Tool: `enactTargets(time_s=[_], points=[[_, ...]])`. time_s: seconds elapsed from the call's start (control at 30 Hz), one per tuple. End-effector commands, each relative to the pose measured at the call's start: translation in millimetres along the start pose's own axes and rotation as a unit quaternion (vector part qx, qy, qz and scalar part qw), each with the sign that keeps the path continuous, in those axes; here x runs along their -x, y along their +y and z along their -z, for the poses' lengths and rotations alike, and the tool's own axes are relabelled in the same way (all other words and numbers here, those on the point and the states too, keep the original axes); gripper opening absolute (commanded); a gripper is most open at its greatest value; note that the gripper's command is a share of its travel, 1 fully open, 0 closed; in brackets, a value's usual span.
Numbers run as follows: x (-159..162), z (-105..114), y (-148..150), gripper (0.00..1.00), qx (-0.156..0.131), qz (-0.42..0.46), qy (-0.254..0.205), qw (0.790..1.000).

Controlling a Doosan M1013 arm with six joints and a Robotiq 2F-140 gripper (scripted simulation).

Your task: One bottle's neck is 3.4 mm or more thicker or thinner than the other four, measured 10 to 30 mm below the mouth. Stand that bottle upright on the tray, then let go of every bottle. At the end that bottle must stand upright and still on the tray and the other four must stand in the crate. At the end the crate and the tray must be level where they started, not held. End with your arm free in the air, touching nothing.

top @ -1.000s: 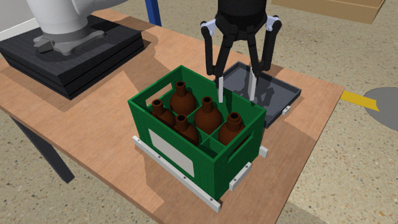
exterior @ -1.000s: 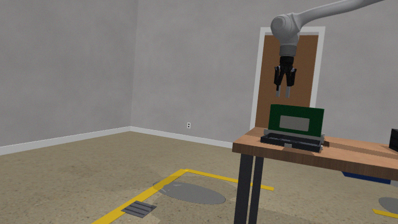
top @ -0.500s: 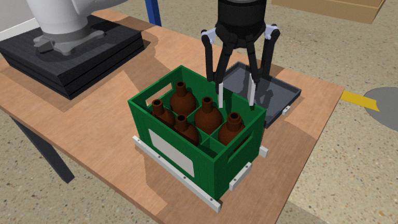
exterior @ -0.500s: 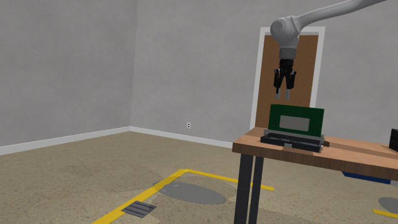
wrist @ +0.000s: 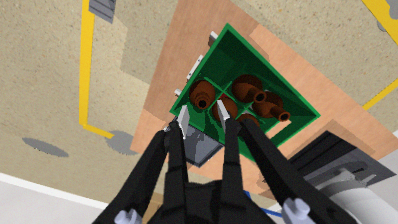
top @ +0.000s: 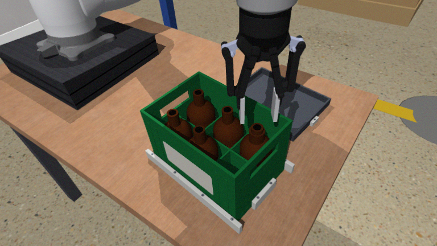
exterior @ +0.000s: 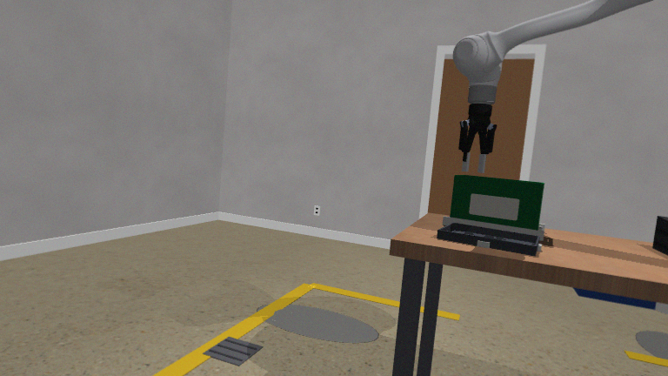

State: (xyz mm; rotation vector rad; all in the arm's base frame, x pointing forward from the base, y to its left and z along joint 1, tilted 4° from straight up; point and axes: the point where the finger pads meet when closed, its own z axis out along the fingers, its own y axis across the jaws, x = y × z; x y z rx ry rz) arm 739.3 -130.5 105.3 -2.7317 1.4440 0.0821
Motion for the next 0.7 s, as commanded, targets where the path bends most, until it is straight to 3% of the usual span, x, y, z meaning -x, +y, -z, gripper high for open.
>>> enactTargets(time_s=[0.0,0.67], points=[[0.0,-2.4,0.0,0.38,0.000,0.000,0.000,1.000],[0.0,-6.3,0.0,0.38,0.000,0.000,0.000,1.000]])
